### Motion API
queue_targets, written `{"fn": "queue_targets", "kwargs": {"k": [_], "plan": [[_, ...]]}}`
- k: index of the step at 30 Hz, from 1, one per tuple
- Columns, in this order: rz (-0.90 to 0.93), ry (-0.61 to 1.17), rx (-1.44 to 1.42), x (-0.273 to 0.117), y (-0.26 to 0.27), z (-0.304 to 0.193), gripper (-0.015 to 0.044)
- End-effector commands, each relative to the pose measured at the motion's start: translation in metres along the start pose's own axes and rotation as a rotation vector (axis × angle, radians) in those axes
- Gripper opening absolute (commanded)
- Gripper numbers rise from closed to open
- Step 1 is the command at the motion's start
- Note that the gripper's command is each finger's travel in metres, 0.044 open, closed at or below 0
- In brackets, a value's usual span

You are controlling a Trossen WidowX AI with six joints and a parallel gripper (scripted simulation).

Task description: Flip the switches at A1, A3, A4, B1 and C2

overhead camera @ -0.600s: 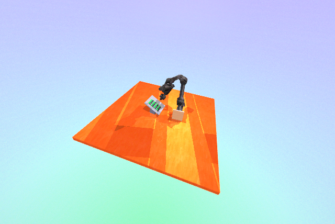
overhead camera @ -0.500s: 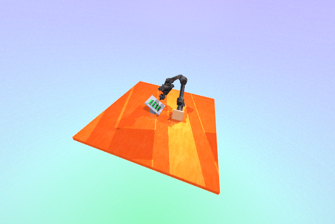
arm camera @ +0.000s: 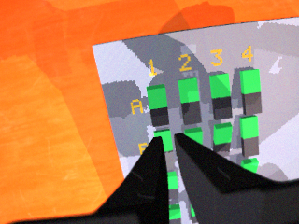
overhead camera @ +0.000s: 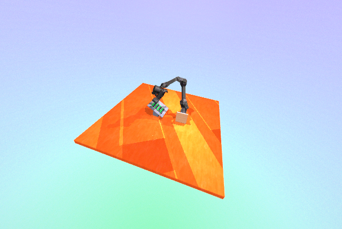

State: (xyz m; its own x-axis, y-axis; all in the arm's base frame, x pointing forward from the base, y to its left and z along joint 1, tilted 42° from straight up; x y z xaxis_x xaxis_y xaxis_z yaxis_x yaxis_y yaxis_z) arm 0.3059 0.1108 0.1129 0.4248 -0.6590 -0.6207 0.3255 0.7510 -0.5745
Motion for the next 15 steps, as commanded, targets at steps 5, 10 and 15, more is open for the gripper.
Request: {"fn": "queue_targets", "kwargs": {"k": [5,10,15], "plan": [[-0.009,0.018,-0.003,0.035,0.001,0.004,0.0],[-0.009,0.017,-0.003,0.04,0.001,0.004,0.0],[-0.01,0.017,-0.003,0.046,0.001,0.004,0.0]]}}
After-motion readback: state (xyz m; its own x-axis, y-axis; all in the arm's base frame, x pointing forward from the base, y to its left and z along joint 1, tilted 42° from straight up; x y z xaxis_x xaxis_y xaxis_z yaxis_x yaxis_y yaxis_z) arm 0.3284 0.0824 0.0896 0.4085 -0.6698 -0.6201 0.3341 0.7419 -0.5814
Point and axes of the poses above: the point midway between the two fingers, 35 mm back from their tips, its own x axis out along the fingers, its own y axis across the jaws, z = x × y, the point moved 6 cm from there along -x, back along the fingers, and after that the axes turned 8 degrees about x, right-handed, at the moved point
